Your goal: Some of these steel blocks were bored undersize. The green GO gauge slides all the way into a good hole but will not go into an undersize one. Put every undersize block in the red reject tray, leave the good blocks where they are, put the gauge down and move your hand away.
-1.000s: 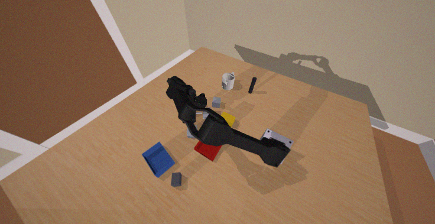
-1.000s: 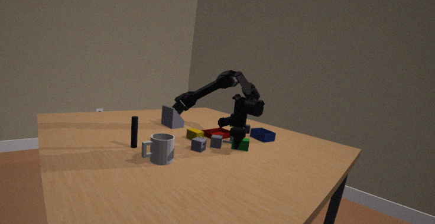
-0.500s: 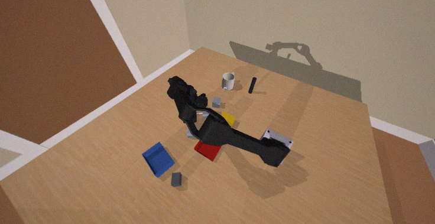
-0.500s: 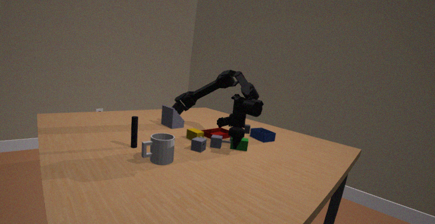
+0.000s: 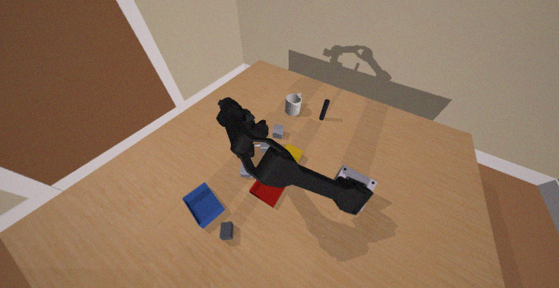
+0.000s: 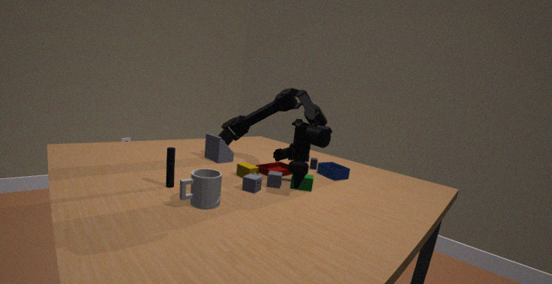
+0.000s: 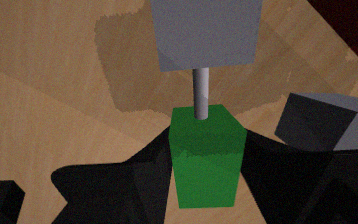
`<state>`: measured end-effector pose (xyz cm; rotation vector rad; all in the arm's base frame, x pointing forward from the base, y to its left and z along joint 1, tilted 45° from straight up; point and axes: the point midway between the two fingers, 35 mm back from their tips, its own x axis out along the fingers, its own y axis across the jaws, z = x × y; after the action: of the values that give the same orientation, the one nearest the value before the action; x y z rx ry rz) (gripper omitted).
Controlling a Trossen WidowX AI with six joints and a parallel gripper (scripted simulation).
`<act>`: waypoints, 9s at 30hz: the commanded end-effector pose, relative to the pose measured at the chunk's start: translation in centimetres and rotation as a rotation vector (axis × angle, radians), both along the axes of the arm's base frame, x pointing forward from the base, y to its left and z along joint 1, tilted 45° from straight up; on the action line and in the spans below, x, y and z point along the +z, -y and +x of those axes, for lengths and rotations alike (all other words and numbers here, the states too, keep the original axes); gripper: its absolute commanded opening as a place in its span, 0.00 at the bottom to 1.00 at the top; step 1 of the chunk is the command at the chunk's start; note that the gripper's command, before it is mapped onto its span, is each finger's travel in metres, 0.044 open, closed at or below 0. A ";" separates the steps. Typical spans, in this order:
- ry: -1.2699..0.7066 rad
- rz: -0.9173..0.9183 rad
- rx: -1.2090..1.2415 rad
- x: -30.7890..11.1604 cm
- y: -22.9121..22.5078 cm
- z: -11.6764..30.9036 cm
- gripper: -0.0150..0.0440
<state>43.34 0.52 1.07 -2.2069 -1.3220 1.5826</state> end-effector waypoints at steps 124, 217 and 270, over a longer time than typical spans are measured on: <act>-0.004 0.006 0.010 3.4 1.0 1.2 0.25; -0.059 0.015 -0.075 9.5 -9.1 1.4 0.25; -0.060 0.015 -0.076 8.8 -8.5 0.1 0.25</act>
<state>43.56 9.28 9.72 -2.1442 -1.2159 1.6058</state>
